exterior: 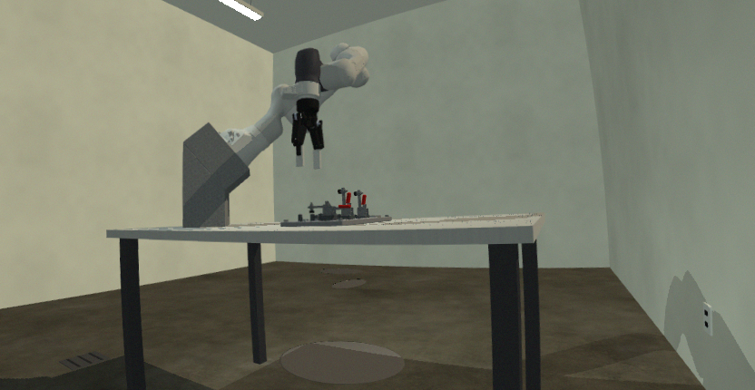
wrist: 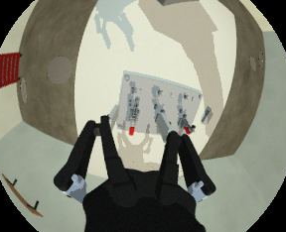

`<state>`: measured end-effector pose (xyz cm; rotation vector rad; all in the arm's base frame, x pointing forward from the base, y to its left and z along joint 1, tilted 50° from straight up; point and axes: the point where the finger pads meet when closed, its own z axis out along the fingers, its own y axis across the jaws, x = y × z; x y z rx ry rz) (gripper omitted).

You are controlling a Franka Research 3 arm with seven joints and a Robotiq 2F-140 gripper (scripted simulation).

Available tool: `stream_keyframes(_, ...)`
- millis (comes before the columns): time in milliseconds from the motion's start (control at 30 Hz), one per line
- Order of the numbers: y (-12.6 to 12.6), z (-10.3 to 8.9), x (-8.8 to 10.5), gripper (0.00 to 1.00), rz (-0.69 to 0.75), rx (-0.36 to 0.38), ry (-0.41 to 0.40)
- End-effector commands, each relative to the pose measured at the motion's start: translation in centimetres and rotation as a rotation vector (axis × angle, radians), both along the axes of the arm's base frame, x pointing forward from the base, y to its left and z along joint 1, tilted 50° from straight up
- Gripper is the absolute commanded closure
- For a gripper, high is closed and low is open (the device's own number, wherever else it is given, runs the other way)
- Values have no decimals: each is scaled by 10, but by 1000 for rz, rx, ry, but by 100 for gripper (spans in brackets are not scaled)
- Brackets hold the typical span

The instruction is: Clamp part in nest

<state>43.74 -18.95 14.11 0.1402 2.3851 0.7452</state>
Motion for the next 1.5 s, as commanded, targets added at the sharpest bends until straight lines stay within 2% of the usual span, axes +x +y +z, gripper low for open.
stream_keyframes(0,-1,0,1,42,-4,-1,2)
stream_keyframes(667,-1,0,1,42,-4,-1,2)
stream_keyframes(700,-1,0,1,72,-4,-1,2)
stream_keyframes(1467,-1,0,1,72,-4,-1,2)
